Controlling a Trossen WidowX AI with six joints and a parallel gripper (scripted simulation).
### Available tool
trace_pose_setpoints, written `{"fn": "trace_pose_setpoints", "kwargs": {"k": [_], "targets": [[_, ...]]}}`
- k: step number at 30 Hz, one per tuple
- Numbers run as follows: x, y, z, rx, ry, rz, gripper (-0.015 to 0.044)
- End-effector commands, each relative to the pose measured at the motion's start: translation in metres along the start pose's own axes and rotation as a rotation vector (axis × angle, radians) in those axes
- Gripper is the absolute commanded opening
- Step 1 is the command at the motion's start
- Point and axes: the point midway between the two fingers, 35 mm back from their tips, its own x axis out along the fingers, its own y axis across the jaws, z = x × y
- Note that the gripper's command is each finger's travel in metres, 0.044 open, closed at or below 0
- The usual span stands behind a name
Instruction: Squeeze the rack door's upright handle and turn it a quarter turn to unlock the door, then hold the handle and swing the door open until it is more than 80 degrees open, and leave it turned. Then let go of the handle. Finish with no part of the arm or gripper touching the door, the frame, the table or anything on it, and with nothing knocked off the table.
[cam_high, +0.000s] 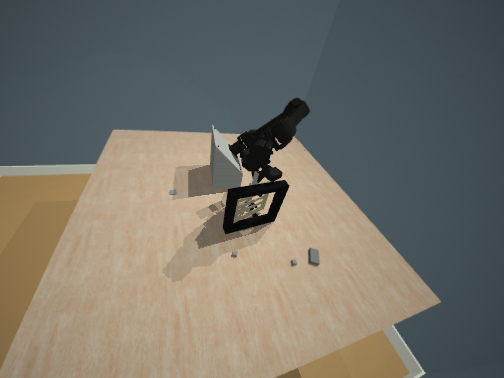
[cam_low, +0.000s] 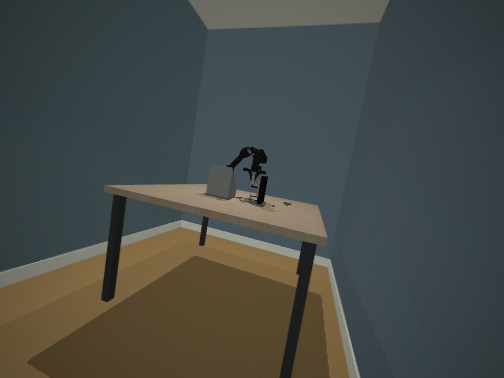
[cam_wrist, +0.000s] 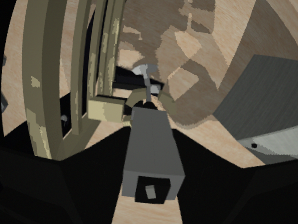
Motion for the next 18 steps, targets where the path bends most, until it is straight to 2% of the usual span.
{"fn": "trace_pose_setpoints", "kwargs": {"k": [1, 18], "targets": [[0.000, -0.006, 0.002, -0.089, -0.006, 0.004, 0.0020], [0.000, -0.037, 0.014, -0.336, -0.007, 0.002, 0.0020]]}}
